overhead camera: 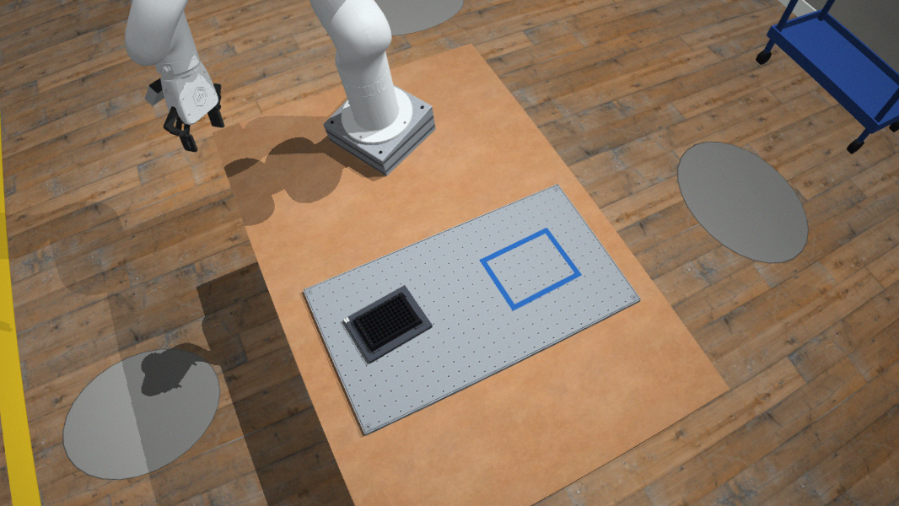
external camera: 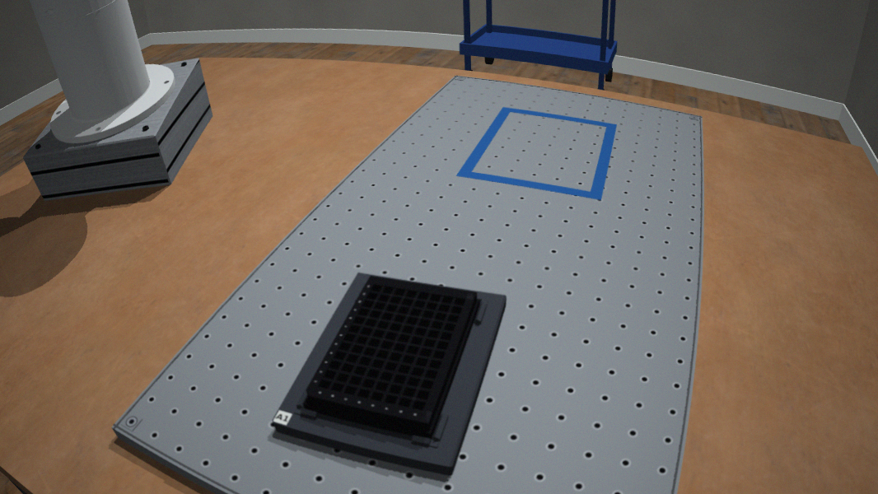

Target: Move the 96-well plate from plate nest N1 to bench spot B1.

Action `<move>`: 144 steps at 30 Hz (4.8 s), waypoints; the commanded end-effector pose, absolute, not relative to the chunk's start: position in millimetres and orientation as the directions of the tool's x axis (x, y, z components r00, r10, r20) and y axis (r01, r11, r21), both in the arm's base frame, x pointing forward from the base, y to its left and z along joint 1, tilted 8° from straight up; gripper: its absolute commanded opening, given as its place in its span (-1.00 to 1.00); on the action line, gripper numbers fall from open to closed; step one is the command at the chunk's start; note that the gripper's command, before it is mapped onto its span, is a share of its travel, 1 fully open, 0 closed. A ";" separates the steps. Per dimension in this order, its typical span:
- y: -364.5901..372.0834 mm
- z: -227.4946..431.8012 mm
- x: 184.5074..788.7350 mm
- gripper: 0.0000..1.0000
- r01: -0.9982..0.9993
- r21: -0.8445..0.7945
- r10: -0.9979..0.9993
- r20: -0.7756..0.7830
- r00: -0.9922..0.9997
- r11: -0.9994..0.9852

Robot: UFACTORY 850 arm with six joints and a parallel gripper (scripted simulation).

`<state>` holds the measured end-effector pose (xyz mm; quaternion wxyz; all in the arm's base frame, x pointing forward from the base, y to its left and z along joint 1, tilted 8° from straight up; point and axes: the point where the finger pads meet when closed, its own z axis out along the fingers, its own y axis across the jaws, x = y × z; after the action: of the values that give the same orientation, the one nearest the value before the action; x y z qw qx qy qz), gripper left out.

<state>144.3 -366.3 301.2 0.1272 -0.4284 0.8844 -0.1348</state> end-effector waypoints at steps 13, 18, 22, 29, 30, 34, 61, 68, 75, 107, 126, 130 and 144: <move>-366.5 277.1 202.5 1.00 -0.820 -0.258 -0.857 -0.084 -0.508 0.512; -364.0 268.1 224.1 1.00 -0.858 -0.223 -0.885 -0.068 -0.460 0.463; -362.8 264.3 233.5 1.00 -0.858 -0.223 -0.885 -0.068 -0.460 0.463; -358.5 254.8 256.2 1.00 -0.892 -0.191 -0.911 -0.050 -0.409 0.410; -357.6 252.9 260.8 1.00 -0.892 -0.191 -0.911 -0.050 -0.409 0.410; -353.6 246.5 275.8 1.00 -0.921 -0.163 -0.935 -0.031 -0.354 0.354; -319.6 208.6 362.9 1.00 -0.980 -0.100 -0.984 0.029 -0.174 0.170; -308.3 199.2 383.2 1.00 -0.981 -0.099 -0.985 0.030 -0.170 0.167; -296.1 190.2 401.7 1.00 -0.992 -0.083 -0.993 0.050 -0.104 0.100; -224.2 145.6 483.0 1.00 -0.993 -0.056 -0.990 0.103 0.098 -0.104; -164.1 114.3 527.3 1.00 -0.982 -0.051 -0.978 0.118 0.174 -0.181; -162.0 113.2 528.7 1.00 -0.982 -0.051 -0.978 0.118 0.174 -0.181; -122.0 94.0 550.0 1.00 -0.967 -0.048 -0.961 0.131 0.244 -0.252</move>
<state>544.7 -128.6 96.7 -0.0205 -0.7880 0.6119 -0.0647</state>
